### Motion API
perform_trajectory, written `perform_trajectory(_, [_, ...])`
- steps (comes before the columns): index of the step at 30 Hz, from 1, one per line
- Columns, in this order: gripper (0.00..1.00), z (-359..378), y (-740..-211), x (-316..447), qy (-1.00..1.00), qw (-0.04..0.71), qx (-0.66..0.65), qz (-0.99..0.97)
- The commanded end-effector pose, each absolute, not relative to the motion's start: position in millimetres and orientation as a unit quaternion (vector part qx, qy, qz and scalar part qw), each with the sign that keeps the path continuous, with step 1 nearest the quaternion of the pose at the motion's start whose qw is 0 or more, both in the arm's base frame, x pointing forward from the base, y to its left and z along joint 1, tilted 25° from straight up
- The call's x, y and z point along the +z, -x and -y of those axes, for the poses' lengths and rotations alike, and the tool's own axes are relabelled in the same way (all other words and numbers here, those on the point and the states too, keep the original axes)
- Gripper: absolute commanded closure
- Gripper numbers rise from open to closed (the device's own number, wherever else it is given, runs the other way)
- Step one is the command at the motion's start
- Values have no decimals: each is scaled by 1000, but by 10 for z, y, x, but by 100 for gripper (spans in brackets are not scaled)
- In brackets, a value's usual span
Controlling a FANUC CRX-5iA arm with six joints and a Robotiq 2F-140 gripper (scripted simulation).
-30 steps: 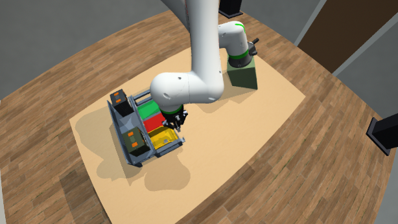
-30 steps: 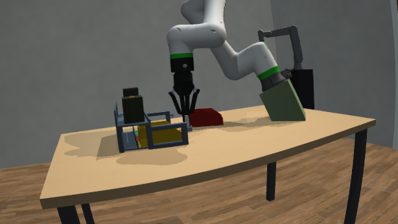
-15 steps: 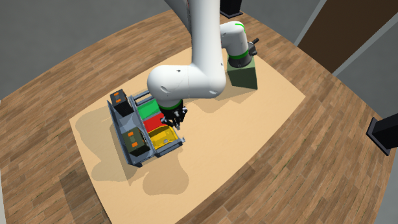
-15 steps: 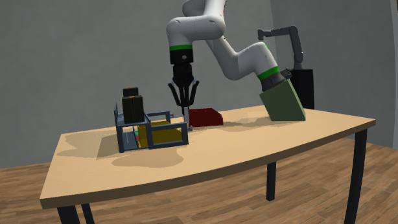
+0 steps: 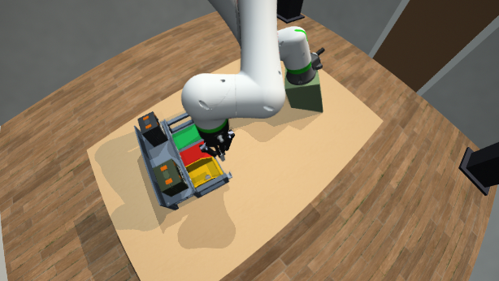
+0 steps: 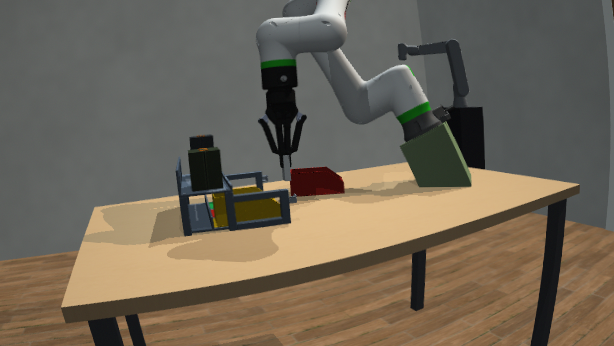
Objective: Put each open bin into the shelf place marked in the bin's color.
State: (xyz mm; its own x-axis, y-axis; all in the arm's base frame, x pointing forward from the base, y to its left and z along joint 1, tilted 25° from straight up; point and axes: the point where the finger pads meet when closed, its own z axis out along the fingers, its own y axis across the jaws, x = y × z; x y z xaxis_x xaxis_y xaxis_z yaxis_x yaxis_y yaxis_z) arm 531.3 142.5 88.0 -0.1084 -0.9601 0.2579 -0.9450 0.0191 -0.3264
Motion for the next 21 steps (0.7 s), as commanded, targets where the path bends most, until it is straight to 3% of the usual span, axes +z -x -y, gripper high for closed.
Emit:
perform_trajectory(1, [100, -1427, -5314, 882, 667, 18, -212, -714])
perform_trajectory(17, [100, -1335, -5242, 956, 688, 12, -213, -693])
perform_trajectory(21, [100, -1034, -4997, 1166, 753, -9, -214, -623])
